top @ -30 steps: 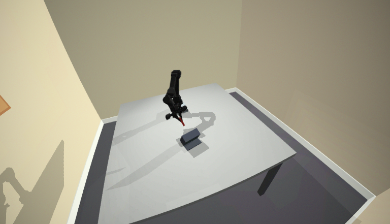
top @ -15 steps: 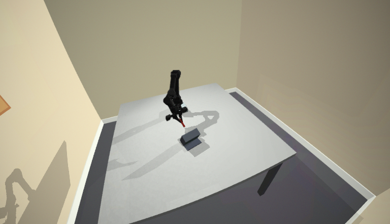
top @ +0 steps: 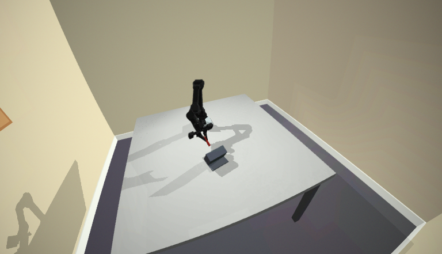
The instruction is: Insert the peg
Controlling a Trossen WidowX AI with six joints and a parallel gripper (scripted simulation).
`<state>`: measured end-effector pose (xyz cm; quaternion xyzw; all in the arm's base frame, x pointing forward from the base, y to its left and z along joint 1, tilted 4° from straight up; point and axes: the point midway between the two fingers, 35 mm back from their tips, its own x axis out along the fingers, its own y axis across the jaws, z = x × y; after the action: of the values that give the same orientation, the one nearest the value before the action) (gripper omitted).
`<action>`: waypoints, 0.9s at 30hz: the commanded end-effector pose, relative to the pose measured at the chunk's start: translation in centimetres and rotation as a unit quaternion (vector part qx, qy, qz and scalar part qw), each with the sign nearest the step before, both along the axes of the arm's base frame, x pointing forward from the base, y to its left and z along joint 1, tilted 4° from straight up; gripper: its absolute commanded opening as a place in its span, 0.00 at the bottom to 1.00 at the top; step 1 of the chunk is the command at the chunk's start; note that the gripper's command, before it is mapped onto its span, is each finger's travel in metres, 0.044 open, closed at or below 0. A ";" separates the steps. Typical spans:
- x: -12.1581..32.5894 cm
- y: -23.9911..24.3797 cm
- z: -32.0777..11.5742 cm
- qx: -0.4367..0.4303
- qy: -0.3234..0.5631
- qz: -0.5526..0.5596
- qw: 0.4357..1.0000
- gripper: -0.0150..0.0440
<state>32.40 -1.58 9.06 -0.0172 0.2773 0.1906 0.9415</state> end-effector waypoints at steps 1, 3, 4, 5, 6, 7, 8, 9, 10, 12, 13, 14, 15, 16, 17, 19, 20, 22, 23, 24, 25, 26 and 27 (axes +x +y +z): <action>0.1 0.1 -0.6 0.000 0.002 -0.001 1.000 0.25; 0.2 0.2 -0.7 -0.001 -0.001 -0.001 1.000 0.25; 0.3 0.2 -0.8 -0.002 -0.002 -0.001 1.000 0.25; 0.3 0.2 -0.8 -0.002 -0.004 -0.001 1.000 0.25; 0.4 0.3 -0.9 -0.003 -0.005 -0.001 1.000 0.25; 0.4 0.3 -0.9 -0.003 -0.006 -0.001 1.000 0.25; 0.5 0.3 -1.0 -0.004 -0.008 0.000 1.000 0.25; 0.5 0.3 -1.1 -0.004 -0.009 0.000 1.000 0.25; 0.6 0.3 -1.1 -0.004 -0.009 0.000 1.000 0.25; 0.6 0.3 -1.1 -0.004 -0.010 0.000 1.000 0.25; 0.6 0.4 -1.1 -0.005 -0.011 0.000 1.000 0.25; 0.7 0.4 -1.2 -0.005 -0.012 0.000 1.000 0.25; 0.7 0.4 -1.2 -0.005 -0.013 0.000 1.000 0.25; 0.7 0.4 -1.3 -0.006 -0.015 0.000 1.000 0.25; 0.8 0.4 -1.3 -0.006 -0.016 0.000 1.000 0.25; 0.9 0.5 -1.4 -0.007 -0.018 0.000 1.000 0.25; 0.9 0.5 -1.5 -0.007 -0.019 0.000 1.000 0.25; 0.9 0.6 -1.6 -0.008 -0.021 0.000 1.000 0.25; 0.9 0.6 -1.6 -0.008 -0.022 0.000 1.000 0.25; 1.0 0.6 -1.6 -0.008 -0.022 0.000 1.000 0.25; 1.0 0.6 -1.6 -0.008 -0.022 0.000 1.000 0.25; 1.0 0.6 -1.6 -0.008 -0.022 0.000 1.000 0.25; 1.0 0.6 -1.6 -0.008 -0.022 0.000 1.000 0.25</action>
<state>33.49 -1.02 7.76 -0.0317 0.2539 0.1902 0.9478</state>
